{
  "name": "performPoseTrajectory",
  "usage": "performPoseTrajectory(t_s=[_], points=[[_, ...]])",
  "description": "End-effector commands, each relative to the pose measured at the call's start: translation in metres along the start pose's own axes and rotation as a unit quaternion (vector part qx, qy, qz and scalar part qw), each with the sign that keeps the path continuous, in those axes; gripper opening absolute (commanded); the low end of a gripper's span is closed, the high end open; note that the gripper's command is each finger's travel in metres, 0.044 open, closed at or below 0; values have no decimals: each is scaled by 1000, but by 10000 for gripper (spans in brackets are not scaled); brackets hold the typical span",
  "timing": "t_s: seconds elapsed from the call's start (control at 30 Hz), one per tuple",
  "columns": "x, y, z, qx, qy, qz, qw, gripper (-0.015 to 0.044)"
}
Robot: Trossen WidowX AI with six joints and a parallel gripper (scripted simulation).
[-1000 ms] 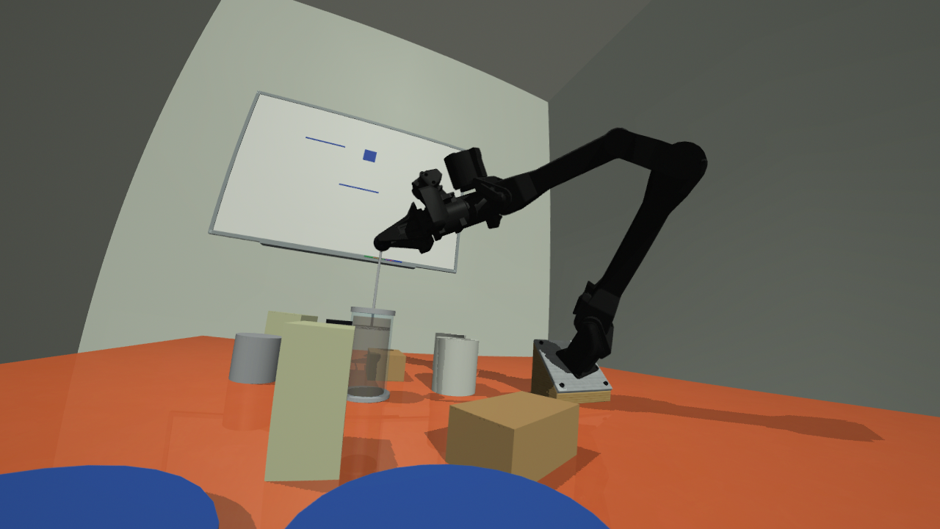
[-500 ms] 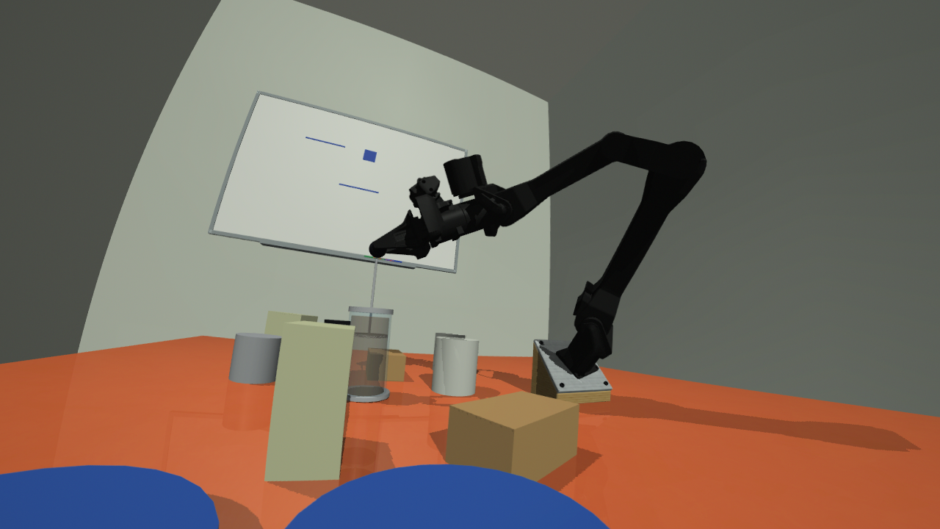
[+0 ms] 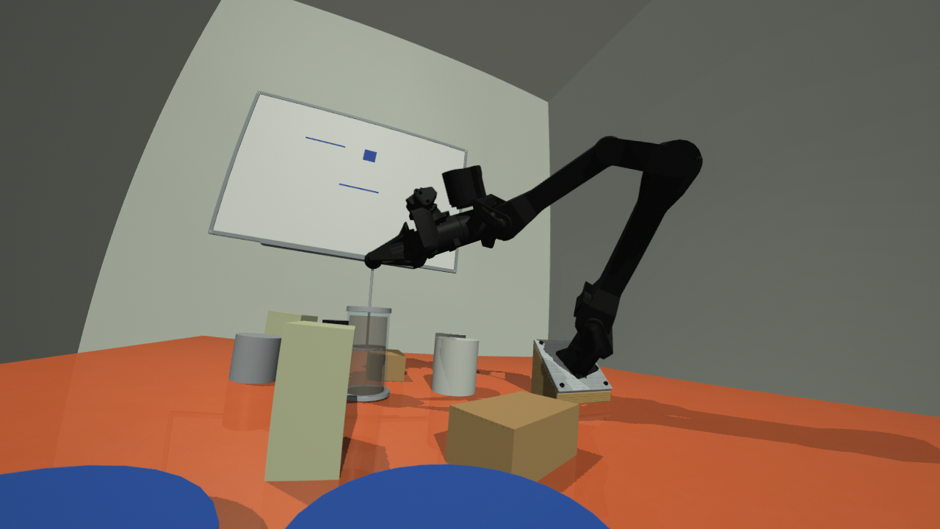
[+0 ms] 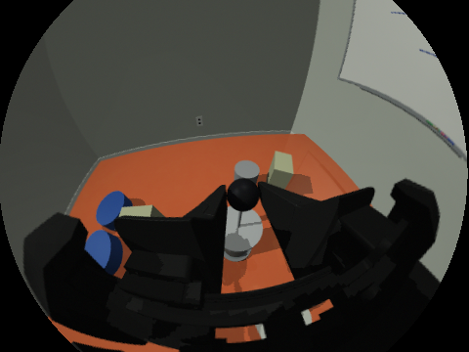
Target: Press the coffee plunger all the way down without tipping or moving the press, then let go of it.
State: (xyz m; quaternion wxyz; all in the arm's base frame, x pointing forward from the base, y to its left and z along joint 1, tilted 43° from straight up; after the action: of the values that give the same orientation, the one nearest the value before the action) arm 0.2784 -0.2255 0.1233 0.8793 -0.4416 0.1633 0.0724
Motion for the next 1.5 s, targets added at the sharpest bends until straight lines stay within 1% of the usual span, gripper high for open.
performPoseTrajectory(t_s=[0.0,0.43,1.47], points=[[11,26,2,17,-5,26,999,113],[24,40,6,18,-7,25,1000,113],[29,36,4,18,-7,24,1000,113]])
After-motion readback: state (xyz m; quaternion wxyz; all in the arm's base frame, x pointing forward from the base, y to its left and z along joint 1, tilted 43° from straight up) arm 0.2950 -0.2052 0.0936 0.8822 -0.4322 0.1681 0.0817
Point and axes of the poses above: the point midway between the two fingers, 35 mm back from their tips, its own x axis out along the fingers, its own z axis across the jaws, y = z × x, the point moved 3 cm from there along -x, back along the fingers, and after that the axes turned 7 degrees about -x, right-handed, at the moved point
